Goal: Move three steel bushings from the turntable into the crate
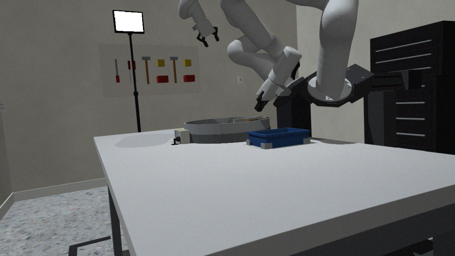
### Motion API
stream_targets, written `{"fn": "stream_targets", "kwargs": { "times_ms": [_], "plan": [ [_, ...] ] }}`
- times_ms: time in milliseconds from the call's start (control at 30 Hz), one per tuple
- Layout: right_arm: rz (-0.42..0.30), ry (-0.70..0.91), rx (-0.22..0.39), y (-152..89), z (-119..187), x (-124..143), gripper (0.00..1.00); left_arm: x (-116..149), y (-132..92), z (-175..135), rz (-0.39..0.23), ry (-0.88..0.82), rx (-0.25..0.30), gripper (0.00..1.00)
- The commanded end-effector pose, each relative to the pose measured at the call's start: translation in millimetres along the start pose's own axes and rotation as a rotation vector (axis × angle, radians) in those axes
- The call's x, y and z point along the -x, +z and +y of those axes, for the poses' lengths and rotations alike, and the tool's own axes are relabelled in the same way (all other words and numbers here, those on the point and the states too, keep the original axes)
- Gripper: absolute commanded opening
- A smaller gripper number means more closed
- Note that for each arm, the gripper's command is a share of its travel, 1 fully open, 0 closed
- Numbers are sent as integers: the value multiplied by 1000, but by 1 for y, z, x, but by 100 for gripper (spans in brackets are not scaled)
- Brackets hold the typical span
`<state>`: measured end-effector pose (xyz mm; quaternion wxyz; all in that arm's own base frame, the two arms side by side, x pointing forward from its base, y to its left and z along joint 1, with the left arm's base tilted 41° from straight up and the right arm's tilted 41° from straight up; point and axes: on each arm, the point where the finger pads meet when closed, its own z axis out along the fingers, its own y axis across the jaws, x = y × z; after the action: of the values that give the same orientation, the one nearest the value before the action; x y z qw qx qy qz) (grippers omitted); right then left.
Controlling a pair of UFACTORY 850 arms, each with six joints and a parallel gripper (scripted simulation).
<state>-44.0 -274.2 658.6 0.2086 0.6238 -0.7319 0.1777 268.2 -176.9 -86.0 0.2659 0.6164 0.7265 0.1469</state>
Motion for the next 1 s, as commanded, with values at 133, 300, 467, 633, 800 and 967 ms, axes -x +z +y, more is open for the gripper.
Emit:
{"fn": "stream_targets", "kwargs": {
  "times_ms": [133, 300, 467, 633, 800, 967],
  "plan": [
    [2, 0, 0, -1, 0, 0, 100, -1, 1, 0, -1, 0, 1, 11],
    [2, 0, 0, -1, 0, 0, 100, -13, 16, 0, -1, 0, 1, 11],
    [2, 0, 0, -1, 0, 0, 100, -14, 18, 0, -1, 0, 1, 11],
    [2, 0, 0, -1, 0, 0, 100, -14, 18, 0, -1, 0, 1, 11],
    [2, 0, 0, -1, 0, 0, 100, -14, 18, 0, -1, 0, 1, 11],
    [2, 0, 0, -1, 0, 0, 100, -17, 21, 0, -1, 0, 1, 11]
  ]
}}
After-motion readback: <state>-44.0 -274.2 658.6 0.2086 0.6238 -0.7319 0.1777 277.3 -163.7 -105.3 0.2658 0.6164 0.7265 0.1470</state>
